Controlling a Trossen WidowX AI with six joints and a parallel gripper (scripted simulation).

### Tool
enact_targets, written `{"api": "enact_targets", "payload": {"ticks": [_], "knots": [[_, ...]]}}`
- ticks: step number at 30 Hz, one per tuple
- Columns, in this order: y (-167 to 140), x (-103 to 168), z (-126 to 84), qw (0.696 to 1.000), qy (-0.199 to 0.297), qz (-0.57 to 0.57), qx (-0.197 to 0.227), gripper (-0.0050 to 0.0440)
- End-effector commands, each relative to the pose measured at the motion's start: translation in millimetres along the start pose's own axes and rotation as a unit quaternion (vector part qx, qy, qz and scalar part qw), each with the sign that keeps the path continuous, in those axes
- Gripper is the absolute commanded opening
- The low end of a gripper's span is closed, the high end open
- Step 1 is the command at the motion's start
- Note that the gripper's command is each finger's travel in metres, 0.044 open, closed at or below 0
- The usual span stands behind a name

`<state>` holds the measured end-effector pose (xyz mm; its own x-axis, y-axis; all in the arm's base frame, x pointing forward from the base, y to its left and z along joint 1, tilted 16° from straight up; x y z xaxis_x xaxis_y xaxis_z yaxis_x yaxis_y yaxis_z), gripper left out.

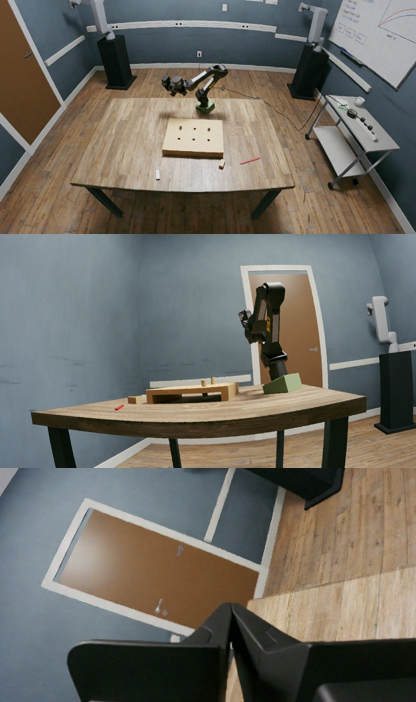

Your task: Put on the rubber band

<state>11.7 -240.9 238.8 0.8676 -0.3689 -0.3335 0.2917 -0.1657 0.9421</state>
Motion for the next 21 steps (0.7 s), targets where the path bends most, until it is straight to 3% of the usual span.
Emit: {"api": "enact_targets", "payload": {"ticks": [1,17,21], "knots": [[4.2,-1.7,-0.3,1.000,-0.001,0.005,-0.004,0.0000],[4.2,-1.7,-0.3,1.000,-0.001,0.005,-0.004,0.0000],[5.6,0.5,-0.3,1.000,0.003,0.001,-0.004,0.0080]]}}
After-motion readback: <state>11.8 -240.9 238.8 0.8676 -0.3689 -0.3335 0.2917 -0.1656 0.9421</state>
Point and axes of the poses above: the point midway between the two fingers, 35 mm back from their tips, its own z axis out along the fingers, its own y axis across the jaws, x = y × z, the point moved 2 cm from there along -z, back along the fingers, and after that the axes turned 13 degrees about -z, right-handed, at the moved point
